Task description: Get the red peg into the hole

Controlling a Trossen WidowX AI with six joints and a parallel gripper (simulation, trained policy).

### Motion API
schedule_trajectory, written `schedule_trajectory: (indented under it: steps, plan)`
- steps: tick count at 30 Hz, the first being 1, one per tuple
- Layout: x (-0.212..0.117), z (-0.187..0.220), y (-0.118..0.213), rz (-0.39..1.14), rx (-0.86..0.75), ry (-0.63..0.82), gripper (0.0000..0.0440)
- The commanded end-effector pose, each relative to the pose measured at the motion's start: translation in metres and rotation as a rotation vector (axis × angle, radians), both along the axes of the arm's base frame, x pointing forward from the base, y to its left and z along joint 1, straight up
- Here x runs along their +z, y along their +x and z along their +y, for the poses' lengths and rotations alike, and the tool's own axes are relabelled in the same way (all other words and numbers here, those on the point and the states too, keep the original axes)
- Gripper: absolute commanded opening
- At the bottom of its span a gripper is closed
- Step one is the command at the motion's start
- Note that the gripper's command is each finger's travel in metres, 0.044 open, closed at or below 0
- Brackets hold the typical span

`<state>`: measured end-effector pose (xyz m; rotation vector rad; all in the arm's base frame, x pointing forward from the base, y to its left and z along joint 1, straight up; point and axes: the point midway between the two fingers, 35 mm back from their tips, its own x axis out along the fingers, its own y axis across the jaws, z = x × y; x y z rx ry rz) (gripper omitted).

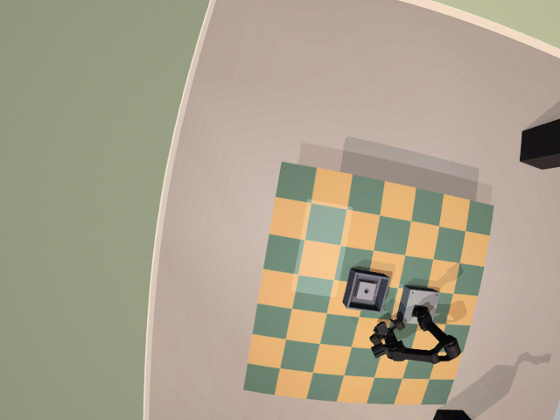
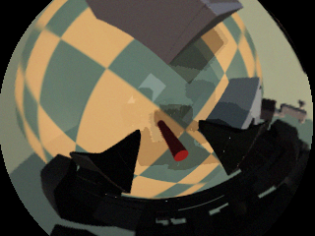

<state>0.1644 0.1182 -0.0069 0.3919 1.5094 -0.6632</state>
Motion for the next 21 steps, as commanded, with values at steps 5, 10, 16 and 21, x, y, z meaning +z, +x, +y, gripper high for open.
schedule_trajectory:
  steps: [5,10,16,21]
  plan:
    - [-0.022,-0.006,-0.005,0.019,-0.003,-0.025,0.0274]
    - [-0.028,-0.009,-0.008,0.045,-0.011,-0.047,0.0145]
    - [-0.030,-0.012,-0.011,0.083,-0.010,-0.081,0.0001]
    - [-0.015,-0.011,0.004,0.030,-0.001,-0.093,0.0000]
